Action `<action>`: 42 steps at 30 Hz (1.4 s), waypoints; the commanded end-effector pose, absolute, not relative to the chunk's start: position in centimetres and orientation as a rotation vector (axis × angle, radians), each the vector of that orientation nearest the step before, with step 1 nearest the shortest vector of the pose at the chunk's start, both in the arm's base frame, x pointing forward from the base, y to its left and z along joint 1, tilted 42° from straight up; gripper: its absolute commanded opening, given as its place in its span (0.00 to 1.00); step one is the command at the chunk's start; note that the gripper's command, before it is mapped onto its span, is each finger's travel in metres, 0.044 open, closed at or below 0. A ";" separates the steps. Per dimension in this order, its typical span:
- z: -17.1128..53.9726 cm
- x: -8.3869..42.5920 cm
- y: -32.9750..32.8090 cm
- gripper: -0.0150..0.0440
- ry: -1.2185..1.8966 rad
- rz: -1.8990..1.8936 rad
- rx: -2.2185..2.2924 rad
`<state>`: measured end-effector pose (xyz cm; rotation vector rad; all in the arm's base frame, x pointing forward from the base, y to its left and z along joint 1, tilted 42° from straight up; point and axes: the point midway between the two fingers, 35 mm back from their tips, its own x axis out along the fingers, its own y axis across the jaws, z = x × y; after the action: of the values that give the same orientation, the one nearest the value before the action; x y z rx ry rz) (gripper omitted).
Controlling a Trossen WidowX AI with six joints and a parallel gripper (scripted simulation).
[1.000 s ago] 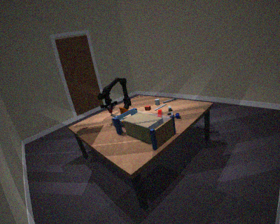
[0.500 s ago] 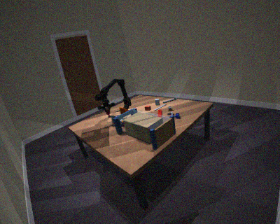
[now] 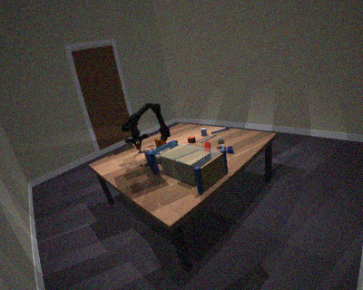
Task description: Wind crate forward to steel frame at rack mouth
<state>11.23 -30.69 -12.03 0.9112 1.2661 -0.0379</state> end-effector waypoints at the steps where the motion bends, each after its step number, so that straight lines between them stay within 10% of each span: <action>1: -12.9 12.3 -31.4 0.25 1.261 -0.036 0.888; 42: -14.6 18.5 -33.4 0.25 1.254 -0.034 0.886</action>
<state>17.07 -33.53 -14.36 0.8928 1.2695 -0.0497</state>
